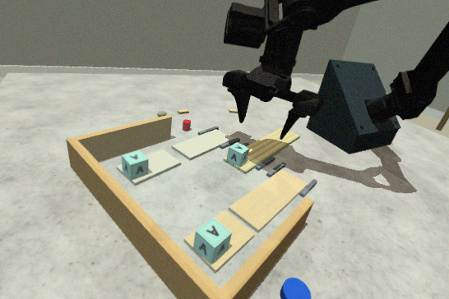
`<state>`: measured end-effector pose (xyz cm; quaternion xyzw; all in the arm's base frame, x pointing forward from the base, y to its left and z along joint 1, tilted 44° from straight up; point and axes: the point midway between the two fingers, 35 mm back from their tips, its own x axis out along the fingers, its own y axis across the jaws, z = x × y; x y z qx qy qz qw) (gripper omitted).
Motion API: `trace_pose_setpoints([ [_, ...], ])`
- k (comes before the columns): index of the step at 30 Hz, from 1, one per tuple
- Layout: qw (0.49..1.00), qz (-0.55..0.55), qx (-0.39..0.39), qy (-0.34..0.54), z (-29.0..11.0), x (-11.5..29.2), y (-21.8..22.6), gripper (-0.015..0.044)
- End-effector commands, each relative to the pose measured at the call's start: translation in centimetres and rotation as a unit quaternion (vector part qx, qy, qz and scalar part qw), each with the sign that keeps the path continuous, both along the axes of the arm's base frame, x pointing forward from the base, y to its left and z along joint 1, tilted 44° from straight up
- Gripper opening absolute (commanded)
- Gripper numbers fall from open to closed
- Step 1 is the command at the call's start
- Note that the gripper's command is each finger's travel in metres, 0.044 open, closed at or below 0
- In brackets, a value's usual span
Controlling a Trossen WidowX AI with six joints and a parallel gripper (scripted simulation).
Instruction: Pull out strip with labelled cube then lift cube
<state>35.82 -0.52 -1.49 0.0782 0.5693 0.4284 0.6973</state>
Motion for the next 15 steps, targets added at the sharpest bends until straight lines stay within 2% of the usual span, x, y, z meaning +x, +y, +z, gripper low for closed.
trace_pose_setpoints([
  [1,1.0,-0.003,0.002,-0.001,0.5,1.5,0.2,0.044],
  [15,1.0,-0.003,0.003,-0.002,2.1,5.8,1.0,0.044],
])
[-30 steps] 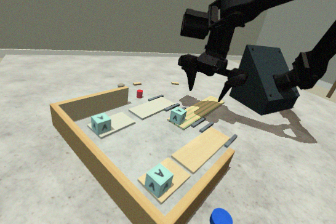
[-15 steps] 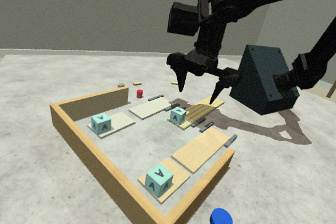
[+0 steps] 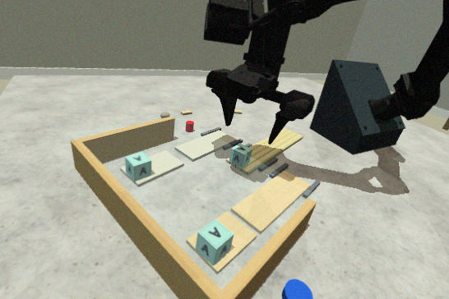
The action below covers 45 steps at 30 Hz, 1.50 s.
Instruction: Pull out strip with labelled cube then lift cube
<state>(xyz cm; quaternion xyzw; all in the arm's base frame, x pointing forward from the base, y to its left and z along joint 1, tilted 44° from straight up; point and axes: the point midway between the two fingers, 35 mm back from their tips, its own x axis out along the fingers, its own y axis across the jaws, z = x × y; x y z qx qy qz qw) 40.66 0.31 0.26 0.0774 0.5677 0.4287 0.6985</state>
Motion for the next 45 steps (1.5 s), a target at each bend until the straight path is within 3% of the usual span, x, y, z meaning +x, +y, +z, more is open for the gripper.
trace_pose_setpoints([
  [1,1.0,-0.003,0.003,0.0,0.3,1.0,0.2,0.044],
  [9,1.0,-0.003,0.003,0.0,-0.4,1.1,0.9,0.025],
  [44,1.0,-0.003,0.004,0.0,-3.6,0.9,4.1,0.025],
  [45,1.0,0.0,0.0,-0.005,-3.4,1.1,3.9,0.0224],
])
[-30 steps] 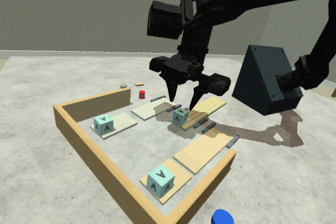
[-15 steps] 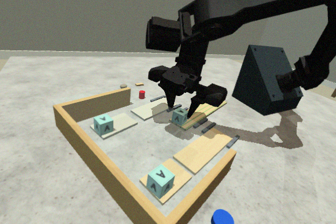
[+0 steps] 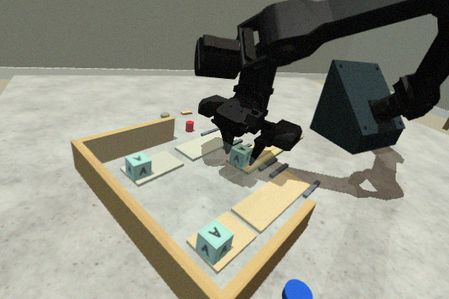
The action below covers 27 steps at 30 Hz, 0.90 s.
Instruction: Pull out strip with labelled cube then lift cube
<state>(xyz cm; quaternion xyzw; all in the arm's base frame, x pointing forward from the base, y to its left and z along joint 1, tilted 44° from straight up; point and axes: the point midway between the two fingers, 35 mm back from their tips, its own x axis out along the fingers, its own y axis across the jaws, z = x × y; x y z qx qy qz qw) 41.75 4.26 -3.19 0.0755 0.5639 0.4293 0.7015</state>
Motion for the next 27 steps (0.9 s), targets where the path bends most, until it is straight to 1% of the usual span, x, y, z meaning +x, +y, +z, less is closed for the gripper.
trace_pose_setpoints([
  [1,1.0,0.0,0.0,0.0,0.0,0.0,0.0,0.0198],
  [2,1.0,0.0,0.0,0.0,0.0,0.0,0.0,0.0171],
  [11,1.0,0.0,0.0,0.0,0.0,0.0,0.0,0.0111],
  [15,1.0,0.0,0.0,0.0,0.2,-0.2,-0.2,0.0006],
  [27,1.0,-0.003,0.001,0.007,2.5,-5.1,-2.8,0.0],
])
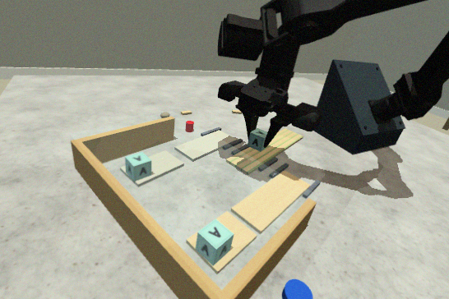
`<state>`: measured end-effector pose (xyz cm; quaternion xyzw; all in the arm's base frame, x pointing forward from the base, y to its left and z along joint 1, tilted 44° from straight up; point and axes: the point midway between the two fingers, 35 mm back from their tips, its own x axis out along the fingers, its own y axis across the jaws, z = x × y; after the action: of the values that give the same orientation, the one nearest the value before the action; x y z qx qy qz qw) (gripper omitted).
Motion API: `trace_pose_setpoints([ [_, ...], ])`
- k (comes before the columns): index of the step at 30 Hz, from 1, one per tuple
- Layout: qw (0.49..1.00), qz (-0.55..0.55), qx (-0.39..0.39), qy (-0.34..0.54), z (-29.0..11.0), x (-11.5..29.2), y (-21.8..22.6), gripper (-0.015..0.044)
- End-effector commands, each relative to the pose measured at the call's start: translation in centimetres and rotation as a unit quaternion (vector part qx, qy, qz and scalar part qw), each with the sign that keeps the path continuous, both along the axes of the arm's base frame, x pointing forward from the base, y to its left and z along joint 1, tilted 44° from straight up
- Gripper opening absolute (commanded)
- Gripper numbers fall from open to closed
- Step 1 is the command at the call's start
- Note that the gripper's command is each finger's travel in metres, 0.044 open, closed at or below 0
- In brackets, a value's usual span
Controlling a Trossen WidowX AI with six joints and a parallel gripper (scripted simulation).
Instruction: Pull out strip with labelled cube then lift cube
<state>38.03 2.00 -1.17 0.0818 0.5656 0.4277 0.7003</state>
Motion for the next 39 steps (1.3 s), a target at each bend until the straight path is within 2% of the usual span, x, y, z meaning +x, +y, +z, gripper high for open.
trace_pose_setpoints([
  [1,1.0,0.001,-0.001,0.002,0.7,-1.7,-0.7,0.0],
  [7,1.0,0.001,0.0,0.002,0.9,-2.5,-1.0,0.0],
  [22,1.0,0.001,-0.001,0.004,0.8,-7.6,-1.1,0.0],
  [31,1.0,0.001,-0.001,0.004,3.3,-7.6,-3.5,0.0],
  [39,1.0,0.001,-0.001,0.004,3.4,-7.6,-3.6,0.0],
])
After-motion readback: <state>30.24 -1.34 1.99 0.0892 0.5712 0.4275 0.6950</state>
